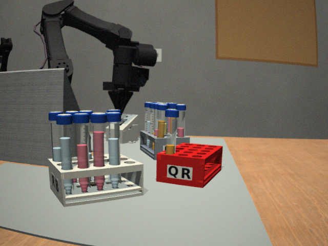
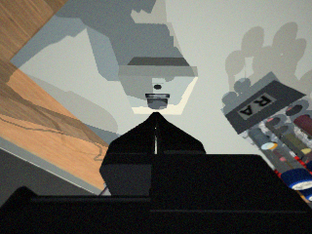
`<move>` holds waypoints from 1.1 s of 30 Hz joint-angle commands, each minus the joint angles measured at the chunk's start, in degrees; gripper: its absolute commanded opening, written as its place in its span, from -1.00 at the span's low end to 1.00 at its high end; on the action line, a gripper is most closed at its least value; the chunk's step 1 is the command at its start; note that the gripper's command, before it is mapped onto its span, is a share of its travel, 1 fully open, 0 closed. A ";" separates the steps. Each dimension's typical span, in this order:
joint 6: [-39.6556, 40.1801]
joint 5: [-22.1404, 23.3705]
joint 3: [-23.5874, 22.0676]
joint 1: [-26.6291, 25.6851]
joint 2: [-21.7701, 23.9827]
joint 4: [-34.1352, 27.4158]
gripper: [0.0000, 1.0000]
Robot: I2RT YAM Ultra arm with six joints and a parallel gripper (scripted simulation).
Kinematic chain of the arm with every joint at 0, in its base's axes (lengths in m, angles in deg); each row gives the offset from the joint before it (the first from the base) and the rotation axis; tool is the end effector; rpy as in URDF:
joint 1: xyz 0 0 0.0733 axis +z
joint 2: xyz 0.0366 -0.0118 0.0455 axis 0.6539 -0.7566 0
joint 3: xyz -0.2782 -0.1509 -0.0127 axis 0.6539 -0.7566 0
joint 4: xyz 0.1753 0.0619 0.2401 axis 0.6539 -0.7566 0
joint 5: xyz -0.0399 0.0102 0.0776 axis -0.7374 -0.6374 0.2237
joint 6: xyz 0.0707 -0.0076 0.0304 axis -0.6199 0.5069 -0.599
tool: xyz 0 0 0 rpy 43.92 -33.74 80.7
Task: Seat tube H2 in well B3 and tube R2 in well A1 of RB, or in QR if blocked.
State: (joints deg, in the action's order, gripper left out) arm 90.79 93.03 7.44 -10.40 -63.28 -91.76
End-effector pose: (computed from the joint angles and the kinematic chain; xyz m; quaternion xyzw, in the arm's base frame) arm 0.1547 0.1420 0.2675 -0.5201 0.7652 0.3445 0.1591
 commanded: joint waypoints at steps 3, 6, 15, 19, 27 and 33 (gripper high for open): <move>-3.17 -1.32 -1.38 1.28 0.24 4.50 -1.00; -3.52 -1.51 0.91 1.06 0.40 4.75 -1.00; -4.92 -2.02 -2.78 2.67 1.58 6.63 -1.00; -5.41 -2.19 -3.17 3.09 1.71 7.23 -1.00; -6.59 -2.63 -3.92 4.05 1.63 8.64 -1.00; -7.63 -3.01 -4.18 5.01 0.74 10.11 -1.00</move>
State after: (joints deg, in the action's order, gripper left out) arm 84.19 90.40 3.85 -6.05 -62.75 -84.15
